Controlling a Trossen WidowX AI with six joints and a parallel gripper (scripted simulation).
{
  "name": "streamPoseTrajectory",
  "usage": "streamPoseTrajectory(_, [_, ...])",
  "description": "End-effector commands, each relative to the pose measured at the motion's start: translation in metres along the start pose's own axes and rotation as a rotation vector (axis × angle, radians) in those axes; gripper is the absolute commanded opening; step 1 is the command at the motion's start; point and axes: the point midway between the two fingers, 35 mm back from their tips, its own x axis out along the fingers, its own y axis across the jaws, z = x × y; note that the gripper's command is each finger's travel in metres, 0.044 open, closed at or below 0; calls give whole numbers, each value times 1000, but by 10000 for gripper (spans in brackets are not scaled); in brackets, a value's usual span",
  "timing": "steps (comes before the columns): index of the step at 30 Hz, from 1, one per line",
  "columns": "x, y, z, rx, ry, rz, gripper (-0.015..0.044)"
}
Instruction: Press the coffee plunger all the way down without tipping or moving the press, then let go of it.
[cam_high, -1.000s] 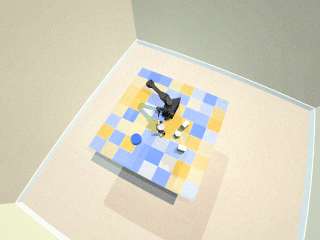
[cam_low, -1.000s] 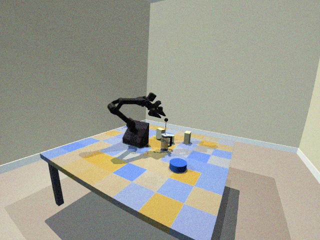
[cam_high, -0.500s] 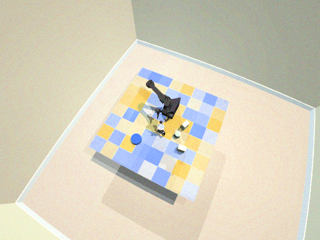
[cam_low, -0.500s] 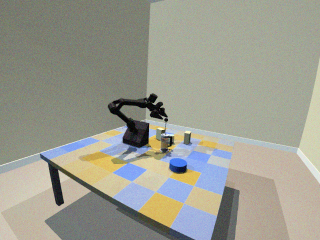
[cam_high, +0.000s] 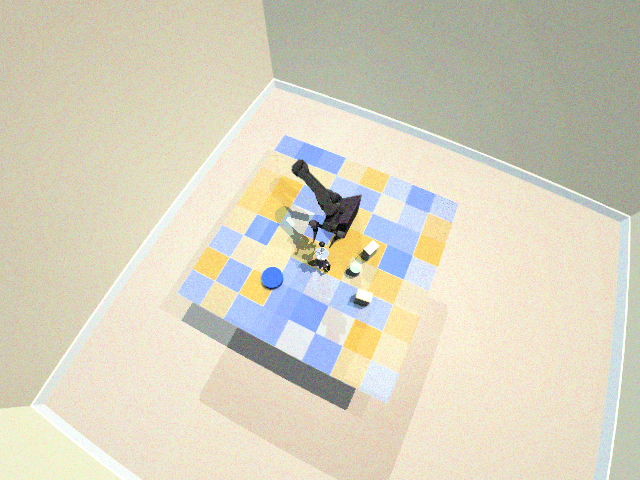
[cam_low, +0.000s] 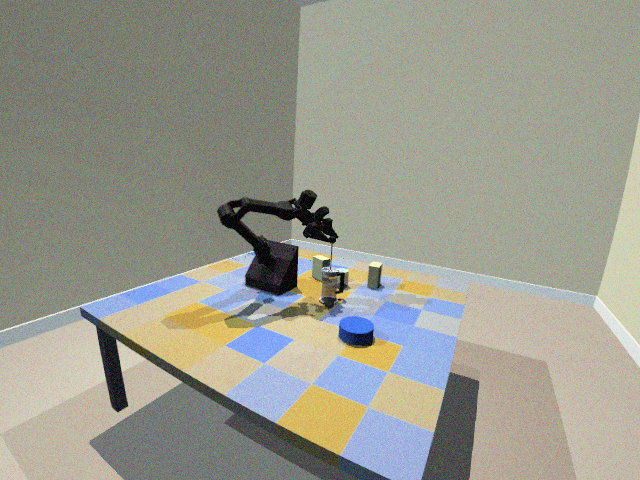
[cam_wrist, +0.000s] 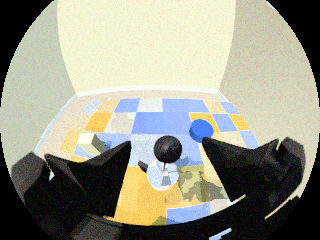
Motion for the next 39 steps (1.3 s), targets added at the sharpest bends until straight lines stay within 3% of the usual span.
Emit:
streamPoseTrajectory(1, [1, 1, -1, -3, 0, 4, 335])
streamPoseTrajectory(8, [1, 1, -1, -3, 0, 4, 151])
streamPoseTrajectory(12, [1, 1, -1, -3, 0, 4, 125])
streamPoseTrajectory(39, [21, 7, -23, 0, 8, 10, 125])
